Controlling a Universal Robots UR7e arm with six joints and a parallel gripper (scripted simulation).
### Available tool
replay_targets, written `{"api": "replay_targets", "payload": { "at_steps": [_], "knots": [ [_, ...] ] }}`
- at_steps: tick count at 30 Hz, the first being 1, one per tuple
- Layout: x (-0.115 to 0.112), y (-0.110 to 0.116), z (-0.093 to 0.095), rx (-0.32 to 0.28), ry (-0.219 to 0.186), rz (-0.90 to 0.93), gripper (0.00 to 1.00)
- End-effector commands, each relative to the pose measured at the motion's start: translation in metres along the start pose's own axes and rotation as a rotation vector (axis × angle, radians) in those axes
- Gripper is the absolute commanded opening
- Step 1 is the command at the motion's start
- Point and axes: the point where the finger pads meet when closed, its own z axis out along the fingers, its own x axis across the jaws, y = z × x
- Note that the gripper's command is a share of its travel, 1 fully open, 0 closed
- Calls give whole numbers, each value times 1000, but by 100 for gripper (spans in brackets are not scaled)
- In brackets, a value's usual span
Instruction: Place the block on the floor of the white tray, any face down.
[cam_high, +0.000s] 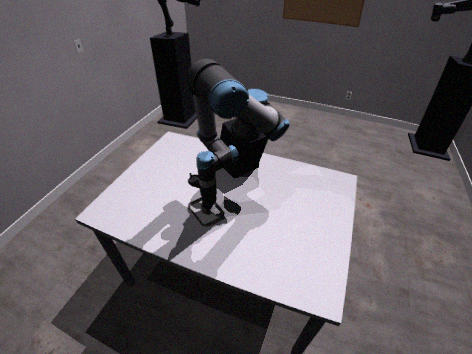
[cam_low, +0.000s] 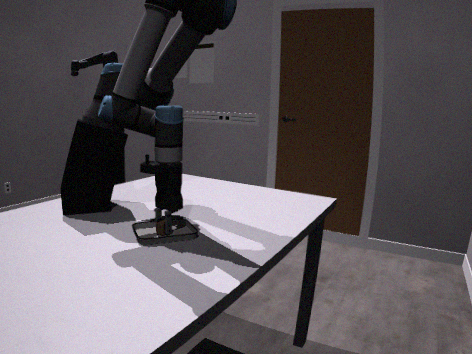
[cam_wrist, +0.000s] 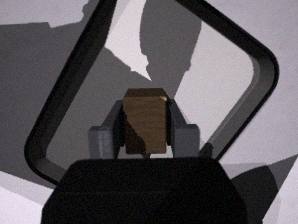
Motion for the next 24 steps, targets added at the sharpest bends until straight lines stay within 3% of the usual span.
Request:
{"api": "replay_targets", "payload": {
  "at_steps": [1,4,5,24],
  "knots": [
    [-1,0,0,2,-2,-2,0],
    [-1,0,0,2,-2,-2,0],
    [-1,0,0,2,-2,-2,88],
    [-1,0,0,2,-2,-2,88]
  ]
}}
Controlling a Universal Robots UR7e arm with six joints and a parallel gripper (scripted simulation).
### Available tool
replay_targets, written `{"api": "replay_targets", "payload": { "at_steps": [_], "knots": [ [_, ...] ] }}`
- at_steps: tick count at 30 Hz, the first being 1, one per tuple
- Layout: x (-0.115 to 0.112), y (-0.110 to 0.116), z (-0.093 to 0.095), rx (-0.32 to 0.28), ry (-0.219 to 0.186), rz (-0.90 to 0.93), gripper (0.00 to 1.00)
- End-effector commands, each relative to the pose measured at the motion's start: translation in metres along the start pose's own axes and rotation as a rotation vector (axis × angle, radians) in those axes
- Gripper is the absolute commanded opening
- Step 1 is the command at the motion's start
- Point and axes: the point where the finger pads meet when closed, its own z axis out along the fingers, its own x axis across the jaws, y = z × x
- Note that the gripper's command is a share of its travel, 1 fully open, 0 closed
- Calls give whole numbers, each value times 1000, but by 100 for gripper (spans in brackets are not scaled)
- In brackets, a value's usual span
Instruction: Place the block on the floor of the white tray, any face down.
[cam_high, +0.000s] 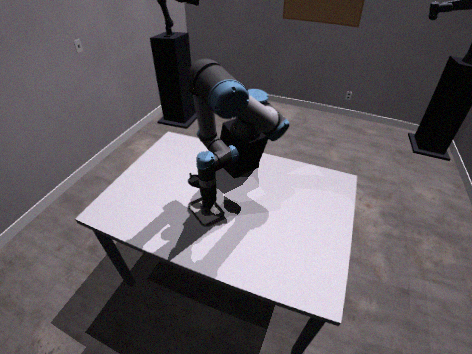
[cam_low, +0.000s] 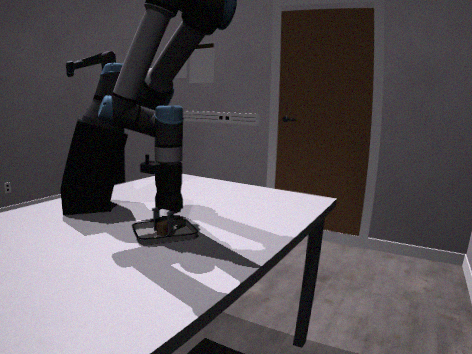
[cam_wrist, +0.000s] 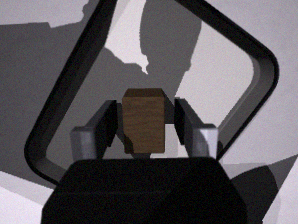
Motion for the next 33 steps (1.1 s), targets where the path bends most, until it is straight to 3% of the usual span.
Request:
{"api": "replay_targets", "payload": {
  "at_steps": [1,19,33],
  "knots": [
    [-1,0,0,2,-2,-2,88],
    [-1,0,-2,2,-2,-2,88],
    [0,0,-30,1,-1,0,88]
  ]
}}
